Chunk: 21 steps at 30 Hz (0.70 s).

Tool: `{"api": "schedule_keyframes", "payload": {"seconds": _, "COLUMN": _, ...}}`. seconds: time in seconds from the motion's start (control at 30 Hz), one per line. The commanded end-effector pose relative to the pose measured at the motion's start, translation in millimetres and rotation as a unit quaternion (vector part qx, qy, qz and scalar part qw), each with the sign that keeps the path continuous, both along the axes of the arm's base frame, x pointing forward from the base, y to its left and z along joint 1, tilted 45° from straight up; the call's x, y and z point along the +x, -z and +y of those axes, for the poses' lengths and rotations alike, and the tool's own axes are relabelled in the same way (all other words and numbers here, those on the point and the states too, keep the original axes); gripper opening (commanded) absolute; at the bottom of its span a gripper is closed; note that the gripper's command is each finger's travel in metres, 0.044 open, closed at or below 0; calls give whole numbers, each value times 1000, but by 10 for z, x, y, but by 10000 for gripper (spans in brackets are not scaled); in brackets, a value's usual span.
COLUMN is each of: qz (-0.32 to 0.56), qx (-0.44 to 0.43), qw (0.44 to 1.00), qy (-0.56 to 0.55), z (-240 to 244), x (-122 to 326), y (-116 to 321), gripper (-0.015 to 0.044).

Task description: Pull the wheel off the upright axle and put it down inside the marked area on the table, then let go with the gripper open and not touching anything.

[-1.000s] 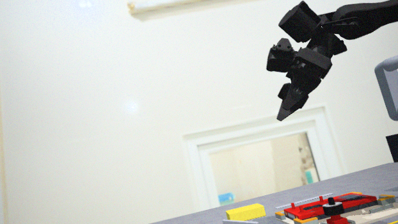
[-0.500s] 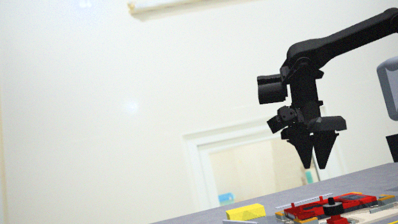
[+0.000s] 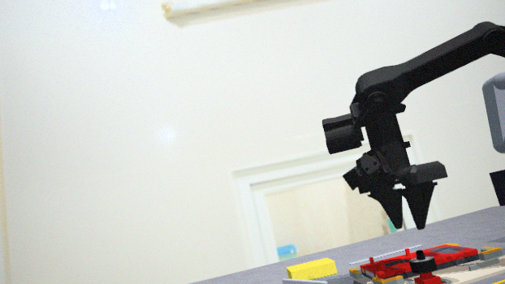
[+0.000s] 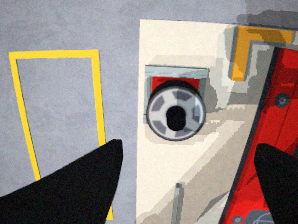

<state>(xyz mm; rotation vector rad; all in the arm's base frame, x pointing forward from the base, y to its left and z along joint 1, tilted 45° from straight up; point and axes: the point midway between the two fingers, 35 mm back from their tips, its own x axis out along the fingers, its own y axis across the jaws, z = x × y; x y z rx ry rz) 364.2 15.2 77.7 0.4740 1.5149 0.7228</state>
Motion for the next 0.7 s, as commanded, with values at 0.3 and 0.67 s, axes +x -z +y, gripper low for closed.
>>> {"api": "schedule_keyframes", "payload": {"seconds": 0.3, "qz": 6, "qx": 4, "qw": 1000, "qy": -2, "z": 465, "x": -91, "y": 415, "gripper": 300}}
{"api": "schedule_keyframes", "payload": {"seconds": 0.67, "qz": 9, "qx": 3, "qw": 1000, "qy": -7, "z": 434, "x": -89, "y": 402, "gripper": 168}}
